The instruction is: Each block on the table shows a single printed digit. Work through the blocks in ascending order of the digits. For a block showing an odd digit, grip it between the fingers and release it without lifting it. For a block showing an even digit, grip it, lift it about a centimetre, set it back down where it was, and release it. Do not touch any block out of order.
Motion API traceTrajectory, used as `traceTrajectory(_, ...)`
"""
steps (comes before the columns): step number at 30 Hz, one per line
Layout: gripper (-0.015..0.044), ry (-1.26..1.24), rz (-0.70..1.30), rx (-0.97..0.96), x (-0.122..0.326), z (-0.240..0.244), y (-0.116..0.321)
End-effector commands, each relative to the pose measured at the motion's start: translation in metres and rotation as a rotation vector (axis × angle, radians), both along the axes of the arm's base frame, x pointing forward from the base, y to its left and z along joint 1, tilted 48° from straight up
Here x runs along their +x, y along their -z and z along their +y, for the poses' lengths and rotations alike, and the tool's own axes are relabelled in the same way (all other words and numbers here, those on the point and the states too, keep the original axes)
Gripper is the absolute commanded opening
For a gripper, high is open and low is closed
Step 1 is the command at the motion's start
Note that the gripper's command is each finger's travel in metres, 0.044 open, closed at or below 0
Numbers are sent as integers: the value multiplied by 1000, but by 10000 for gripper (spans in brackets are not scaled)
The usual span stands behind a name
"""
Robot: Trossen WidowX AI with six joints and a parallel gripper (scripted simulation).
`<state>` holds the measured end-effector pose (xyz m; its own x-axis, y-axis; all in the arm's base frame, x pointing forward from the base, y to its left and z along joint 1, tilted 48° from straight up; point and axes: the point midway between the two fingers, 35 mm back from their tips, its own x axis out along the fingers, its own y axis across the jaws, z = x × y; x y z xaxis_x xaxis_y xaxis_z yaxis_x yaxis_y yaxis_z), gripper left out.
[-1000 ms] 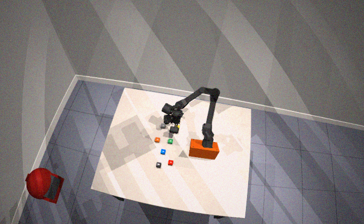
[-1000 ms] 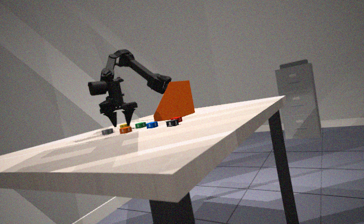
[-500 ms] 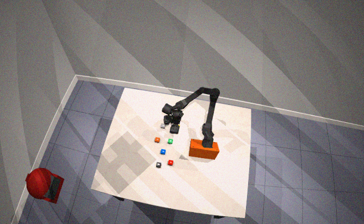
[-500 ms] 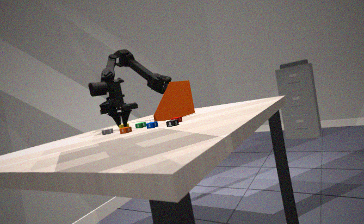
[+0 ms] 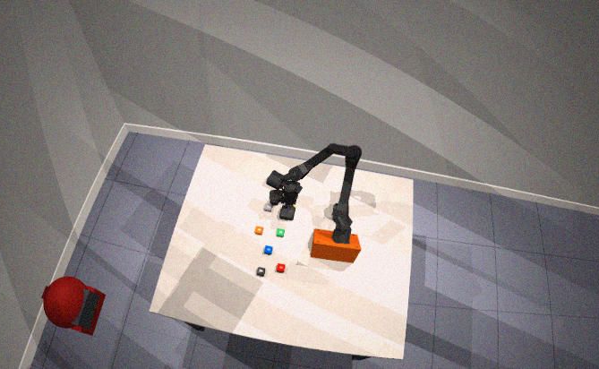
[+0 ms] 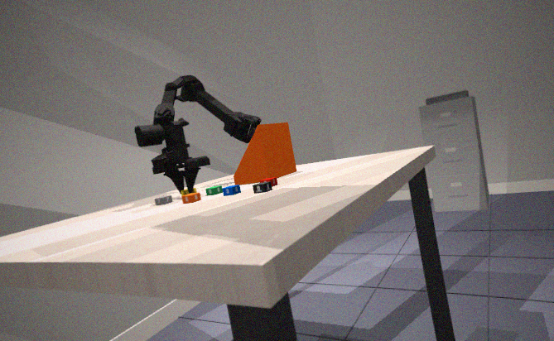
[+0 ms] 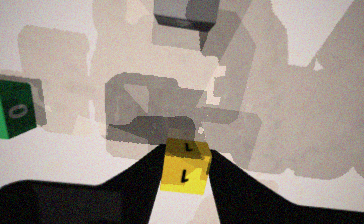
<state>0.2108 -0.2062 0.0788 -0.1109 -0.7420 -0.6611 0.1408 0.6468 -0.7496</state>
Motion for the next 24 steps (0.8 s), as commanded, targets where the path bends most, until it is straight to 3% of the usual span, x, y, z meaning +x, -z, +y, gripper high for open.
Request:
traceTrajectory(1, 120, -3, 0, 4, 0, 0, 1)
traceTrajectory(14, 120, -3, 0, 4, 0, 0, 1)
traceTrajectory(24, 382, -3, 0, 4, 0, 0, 1)
